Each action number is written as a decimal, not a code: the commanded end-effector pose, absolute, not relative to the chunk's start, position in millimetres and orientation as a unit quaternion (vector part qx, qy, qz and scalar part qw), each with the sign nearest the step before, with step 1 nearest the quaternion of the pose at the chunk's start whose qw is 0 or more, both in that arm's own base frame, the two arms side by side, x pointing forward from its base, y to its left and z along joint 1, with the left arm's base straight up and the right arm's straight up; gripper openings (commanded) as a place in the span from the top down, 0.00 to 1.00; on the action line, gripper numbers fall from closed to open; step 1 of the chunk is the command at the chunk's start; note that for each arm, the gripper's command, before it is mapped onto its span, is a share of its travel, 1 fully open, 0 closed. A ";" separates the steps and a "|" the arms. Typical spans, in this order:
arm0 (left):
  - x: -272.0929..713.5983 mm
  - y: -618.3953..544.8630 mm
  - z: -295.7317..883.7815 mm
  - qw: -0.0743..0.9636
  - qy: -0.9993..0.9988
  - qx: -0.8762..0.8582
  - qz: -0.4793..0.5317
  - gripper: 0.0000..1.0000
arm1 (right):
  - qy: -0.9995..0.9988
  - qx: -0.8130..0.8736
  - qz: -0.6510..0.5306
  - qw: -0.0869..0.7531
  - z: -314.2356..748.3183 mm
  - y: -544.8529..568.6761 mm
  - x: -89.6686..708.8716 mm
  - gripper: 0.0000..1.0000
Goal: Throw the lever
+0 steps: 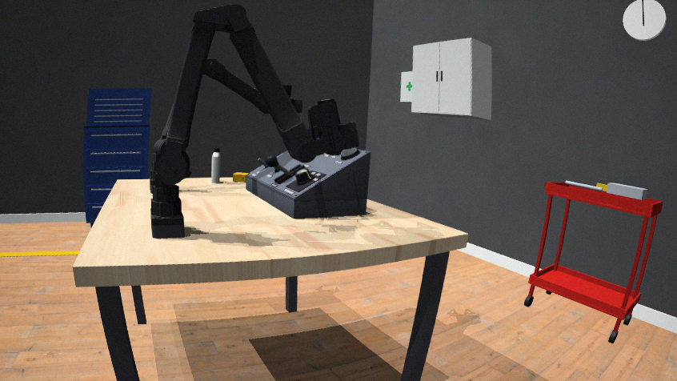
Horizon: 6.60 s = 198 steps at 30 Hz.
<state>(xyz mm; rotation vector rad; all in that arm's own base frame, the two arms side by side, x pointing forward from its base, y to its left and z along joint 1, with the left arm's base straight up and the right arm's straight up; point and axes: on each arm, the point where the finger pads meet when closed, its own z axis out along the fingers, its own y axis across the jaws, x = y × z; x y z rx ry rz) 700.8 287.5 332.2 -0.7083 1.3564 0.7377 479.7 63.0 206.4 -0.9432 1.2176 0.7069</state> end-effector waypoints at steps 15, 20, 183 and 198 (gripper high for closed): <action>700.4 287.2 346.6 0.669 0.591 -0.314 0.324 0.00 | 0.534 -0.420 0.308 0.666 211.8 62.5 481.5 0.00; 699.4 288.9 347.1 0.668 0.591 -0.315 0.325 0.00 | 0.528 -0.424 0.303 0.670 219.8 61.7 484.5 0.00; 21.2 544.5 500.5 0.509 0.509 -0.490 0.490 0.00 | 0.888 0.002 0.009 0.460 240.1 453.6 328.2 0.00; 21.2 544.5 500.5 0.509 0.509 -0.490 0.490 0.00 | 0.888 -0.001 0.010 0.461 233.2 452.9 326.4 0.00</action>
